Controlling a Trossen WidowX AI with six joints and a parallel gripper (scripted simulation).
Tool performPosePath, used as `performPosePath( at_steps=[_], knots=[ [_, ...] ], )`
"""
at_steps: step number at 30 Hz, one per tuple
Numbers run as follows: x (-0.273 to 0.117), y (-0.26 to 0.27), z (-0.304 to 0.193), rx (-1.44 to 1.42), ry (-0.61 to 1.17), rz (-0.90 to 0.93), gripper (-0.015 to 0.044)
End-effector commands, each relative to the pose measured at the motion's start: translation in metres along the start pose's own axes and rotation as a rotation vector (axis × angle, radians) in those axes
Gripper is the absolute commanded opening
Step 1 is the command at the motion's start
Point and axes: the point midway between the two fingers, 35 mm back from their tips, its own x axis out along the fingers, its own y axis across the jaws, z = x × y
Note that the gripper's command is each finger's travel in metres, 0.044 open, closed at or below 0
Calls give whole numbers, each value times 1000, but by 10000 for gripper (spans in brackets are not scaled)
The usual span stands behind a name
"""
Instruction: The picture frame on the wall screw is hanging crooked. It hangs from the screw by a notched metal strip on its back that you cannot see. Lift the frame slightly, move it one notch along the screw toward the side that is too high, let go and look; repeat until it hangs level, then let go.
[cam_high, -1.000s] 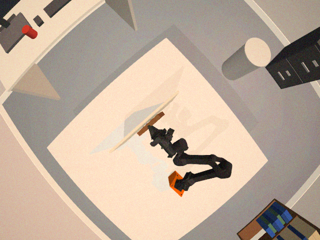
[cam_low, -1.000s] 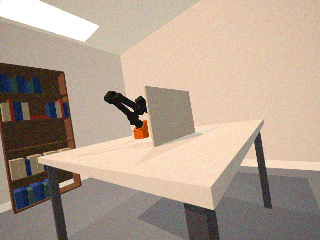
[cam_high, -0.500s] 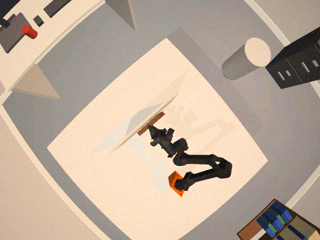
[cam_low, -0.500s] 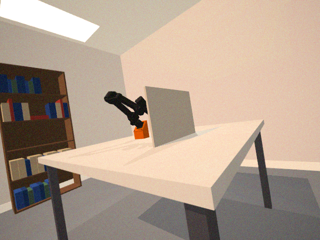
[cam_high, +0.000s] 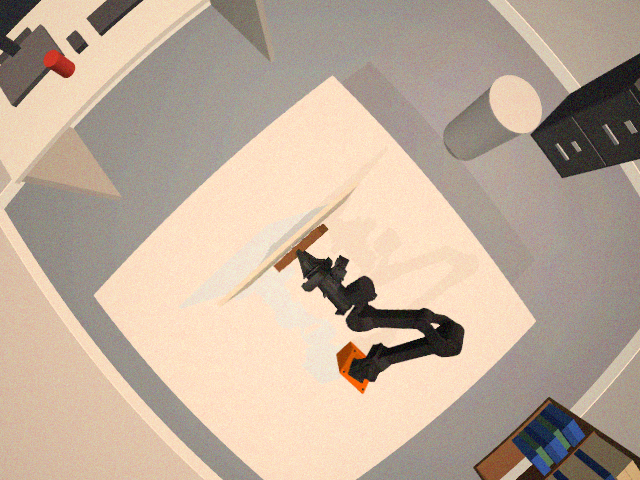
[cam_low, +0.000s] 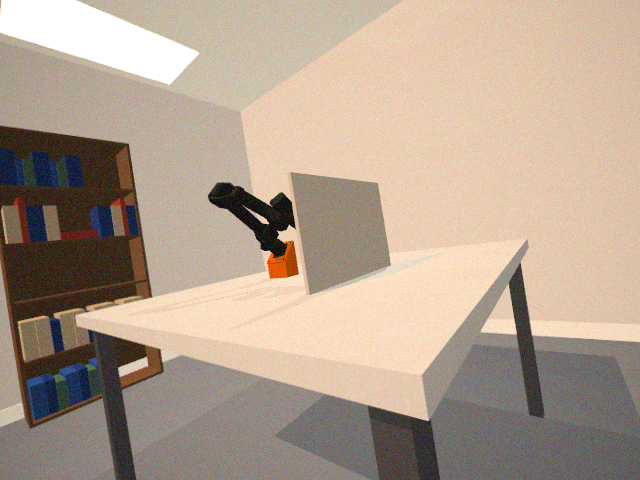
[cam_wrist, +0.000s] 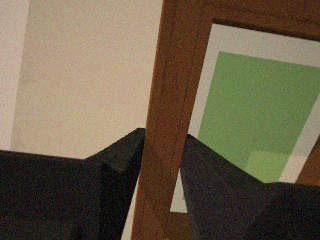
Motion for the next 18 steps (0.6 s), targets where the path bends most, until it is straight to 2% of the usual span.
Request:
performPosePath(
  at_steps=[1,18],
  knots=[
    [0,0,0,25,1,1,0],
    [0,-1,0,114,2,1,0]
  ],
)
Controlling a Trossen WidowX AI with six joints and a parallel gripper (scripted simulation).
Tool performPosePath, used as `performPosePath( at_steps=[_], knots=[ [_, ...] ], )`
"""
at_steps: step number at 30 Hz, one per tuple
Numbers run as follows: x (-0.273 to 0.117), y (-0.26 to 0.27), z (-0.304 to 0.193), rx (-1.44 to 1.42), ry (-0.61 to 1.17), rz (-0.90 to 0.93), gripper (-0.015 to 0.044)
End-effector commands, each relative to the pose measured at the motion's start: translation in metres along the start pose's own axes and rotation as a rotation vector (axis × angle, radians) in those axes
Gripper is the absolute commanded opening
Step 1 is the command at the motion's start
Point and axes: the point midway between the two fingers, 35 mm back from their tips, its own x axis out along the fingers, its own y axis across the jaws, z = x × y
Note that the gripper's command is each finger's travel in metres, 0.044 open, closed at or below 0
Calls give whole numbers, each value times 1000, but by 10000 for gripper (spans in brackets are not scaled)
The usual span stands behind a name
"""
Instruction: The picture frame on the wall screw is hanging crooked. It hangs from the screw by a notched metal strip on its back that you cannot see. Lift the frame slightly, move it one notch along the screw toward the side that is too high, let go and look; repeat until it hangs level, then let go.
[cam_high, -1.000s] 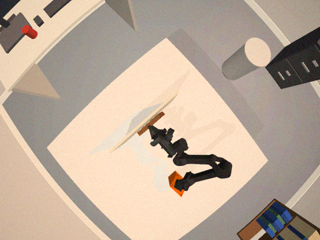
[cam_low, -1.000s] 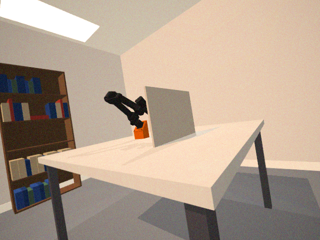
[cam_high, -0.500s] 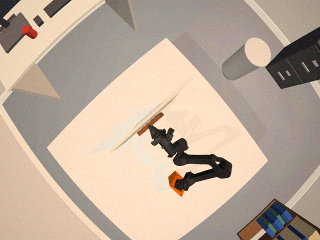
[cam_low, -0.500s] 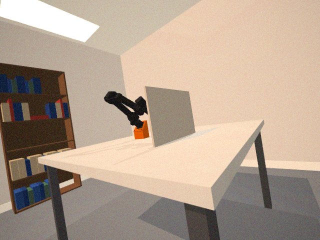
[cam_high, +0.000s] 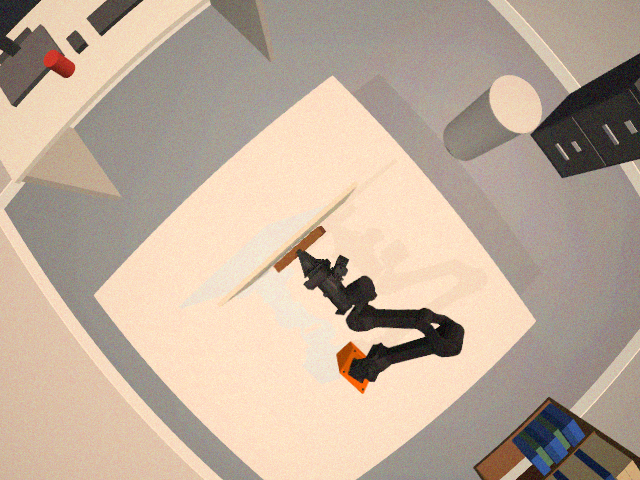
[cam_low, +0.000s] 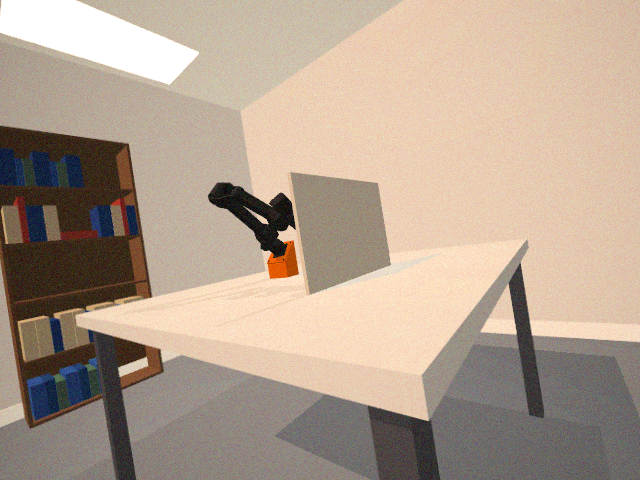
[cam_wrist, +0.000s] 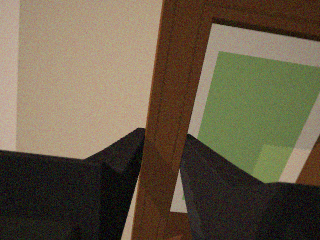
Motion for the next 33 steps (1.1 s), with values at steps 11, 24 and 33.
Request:
performPosePath(
  at_steps=[11,24,33],
  knots=[
    [0,-1,0,78,2,0,0],
    [0,-2,0,146,3,0,0],
    [0,-1,0,140,2,0,157]
  ],
)
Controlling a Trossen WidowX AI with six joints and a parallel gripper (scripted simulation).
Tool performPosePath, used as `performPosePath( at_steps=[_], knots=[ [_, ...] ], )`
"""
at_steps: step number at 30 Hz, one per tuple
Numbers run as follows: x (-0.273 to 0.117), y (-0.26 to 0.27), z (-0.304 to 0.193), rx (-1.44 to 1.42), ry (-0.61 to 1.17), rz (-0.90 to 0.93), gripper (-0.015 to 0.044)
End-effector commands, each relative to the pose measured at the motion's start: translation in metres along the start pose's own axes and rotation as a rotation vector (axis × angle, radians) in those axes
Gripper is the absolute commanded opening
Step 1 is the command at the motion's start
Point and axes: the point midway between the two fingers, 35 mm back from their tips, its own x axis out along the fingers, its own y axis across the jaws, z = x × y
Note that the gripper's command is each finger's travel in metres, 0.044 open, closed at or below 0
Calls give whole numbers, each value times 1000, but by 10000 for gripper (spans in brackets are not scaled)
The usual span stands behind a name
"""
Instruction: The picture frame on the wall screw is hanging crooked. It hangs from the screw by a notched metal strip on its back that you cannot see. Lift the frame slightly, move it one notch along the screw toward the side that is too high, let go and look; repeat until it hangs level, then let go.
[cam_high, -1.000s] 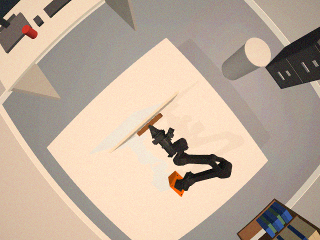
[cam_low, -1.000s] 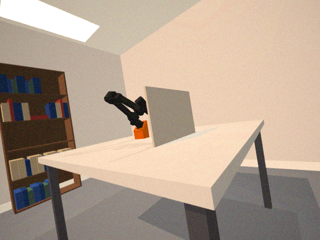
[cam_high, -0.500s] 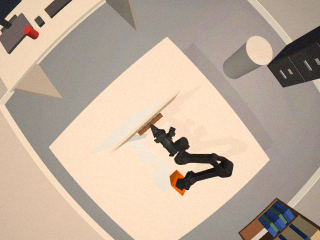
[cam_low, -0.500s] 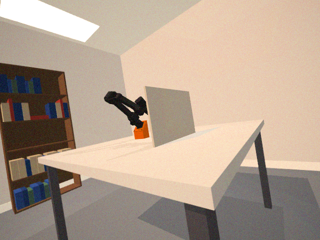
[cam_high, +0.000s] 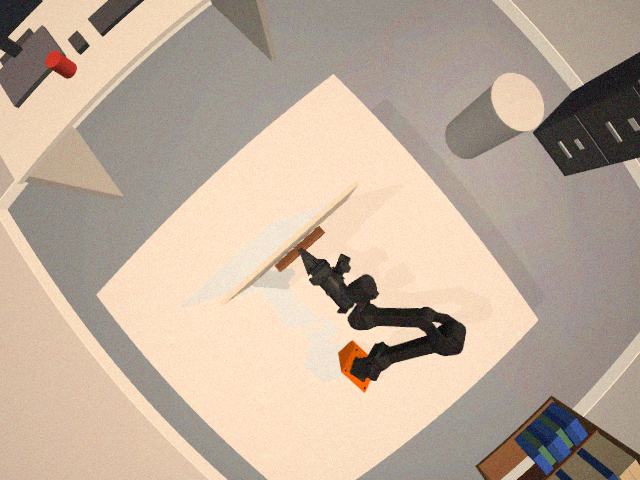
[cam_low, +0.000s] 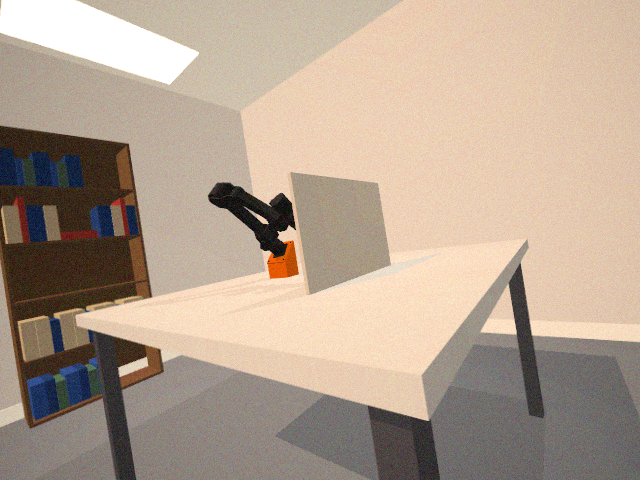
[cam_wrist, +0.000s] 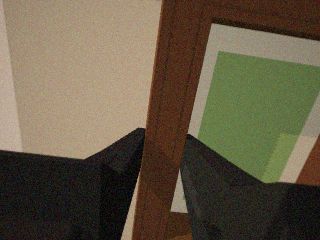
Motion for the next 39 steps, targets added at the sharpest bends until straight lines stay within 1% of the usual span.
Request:
performPosePath(
  at_steps=[1,4,9,19,21,25,26,28,35,39],
  knots=[
    [0,0,0,-4,0,0,184],
    [0,0,0,-4,0,0,260],
    [-6,1,1,-19,0,0,260],
    [-89,-1,2,-255,4,10,260],
    [-99,-3,-1,-286,4,11,260],
    [-100,-4,-1,-290,4,11,260],
    [-92,-1,2,-262,0,10,260],
    [-94,8,-2,-265,0,10,260],
    [-112,49,-19,-282,6,9,260],
    [-118,56,-21,-286,7,9,260]
  ],
)
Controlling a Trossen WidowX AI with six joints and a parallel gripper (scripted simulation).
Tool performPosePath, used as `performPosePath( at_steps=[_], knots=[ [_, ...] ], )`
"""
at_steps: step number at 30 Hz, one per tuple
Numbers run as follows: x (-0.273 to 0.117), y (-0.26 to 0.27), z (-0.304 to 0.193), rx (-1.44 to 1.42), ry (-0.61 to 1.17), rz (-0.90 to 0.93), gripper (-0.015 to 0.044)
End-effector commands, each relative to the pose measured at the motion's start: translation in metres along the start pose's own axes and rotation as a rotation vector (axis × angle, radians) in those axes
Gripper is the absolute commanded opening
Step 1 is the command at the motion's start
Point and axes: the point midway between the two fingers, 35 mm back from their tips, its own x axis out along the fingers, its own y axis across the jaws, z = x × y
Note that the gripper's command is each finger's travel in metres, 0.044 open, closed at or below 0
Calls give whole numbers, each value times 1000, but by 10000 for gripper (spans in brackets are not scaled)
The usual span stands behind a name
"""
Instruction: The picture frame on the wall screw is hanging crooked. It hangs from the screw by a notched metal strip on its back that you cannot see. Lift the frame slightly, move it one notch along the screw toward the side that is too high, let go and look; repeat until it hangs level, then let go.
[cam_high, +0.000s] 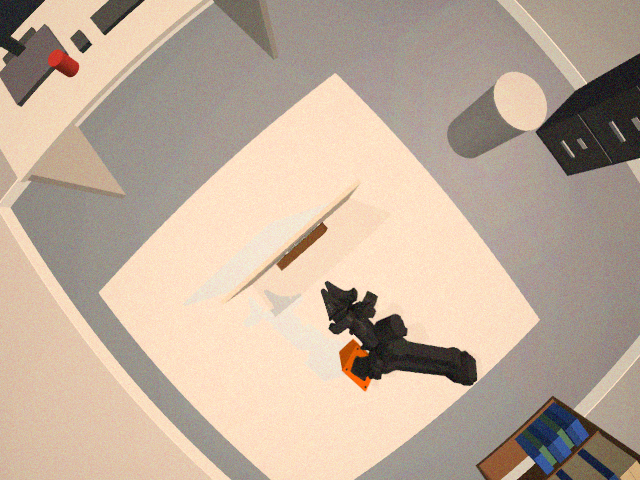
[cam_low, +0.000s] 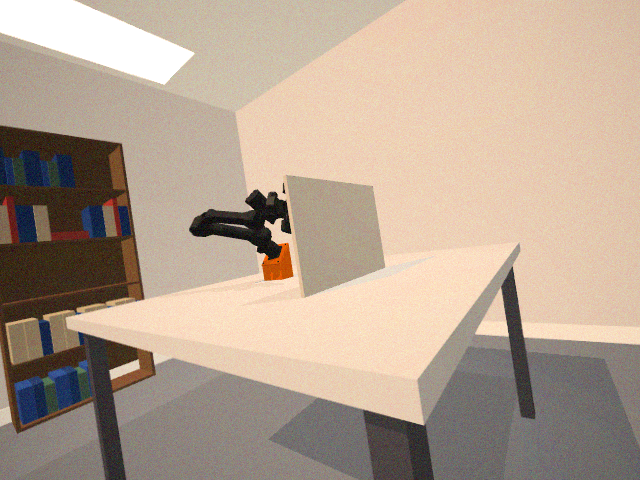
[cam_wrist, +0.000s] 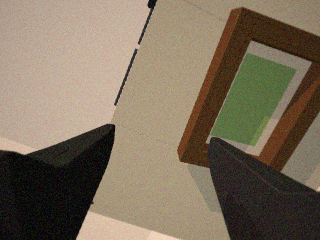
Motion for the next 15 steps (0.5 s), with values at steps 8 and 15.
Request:
performPosePath(
  at_steps=[8,15],
  knots=[
    [-6,7,0,-9,1,-10,260],
    [-6,7,0,-9,1,-10,260]
  ],
)
